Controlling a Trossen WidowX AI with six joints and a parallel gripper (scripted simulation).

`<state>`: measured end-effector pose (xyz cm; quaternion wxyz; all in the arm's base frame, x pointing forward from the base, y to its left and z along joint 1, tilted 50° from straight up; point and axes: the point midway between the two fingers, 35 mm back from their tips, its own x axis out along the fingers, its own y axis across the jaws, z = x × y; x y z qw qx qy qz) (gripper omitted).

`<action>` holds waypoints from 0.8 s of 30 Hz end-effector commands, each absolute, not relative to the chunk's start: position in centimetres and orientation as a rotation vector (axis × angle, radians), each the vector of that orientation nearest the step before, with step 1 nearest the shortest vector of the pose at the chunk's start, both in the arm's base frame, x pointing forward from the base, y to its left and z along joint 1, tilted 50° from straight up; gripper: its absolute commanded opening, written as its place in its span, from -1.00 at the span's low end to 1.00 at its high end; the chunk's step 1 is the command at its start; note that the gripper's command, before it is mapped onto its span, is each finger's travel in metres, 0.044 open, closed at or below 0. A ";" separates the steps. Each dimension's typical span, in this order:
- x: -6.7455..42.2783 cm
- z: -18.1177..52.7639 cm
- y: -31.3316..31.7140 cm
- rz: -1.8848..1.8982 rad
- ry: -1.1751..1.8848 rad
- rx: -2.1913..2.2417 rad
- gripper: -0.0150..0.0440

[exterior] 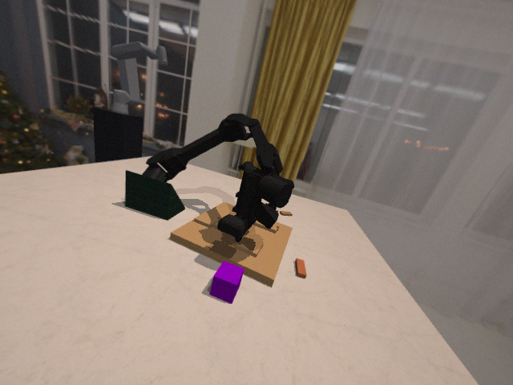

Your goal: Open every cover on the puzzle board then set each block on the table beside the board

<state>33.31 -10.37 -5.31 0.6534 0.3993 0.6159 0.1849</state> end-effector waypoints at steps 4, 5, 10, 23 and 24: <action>34.2 -5.3 -10.6 0.419 1.393 0.909 -0.49; 34.3 -5.3 -10.7 0.419 1.393 0.909 -0.49; 34.8 -5.4 -10.8 0.419 1.393 0.909 -0.49; 36.0 -5.4 -11.1 0.420 1.392 0.909 -0.49; 36.1 -5.5 -11.1 0.420 1.392 0.909 -0.49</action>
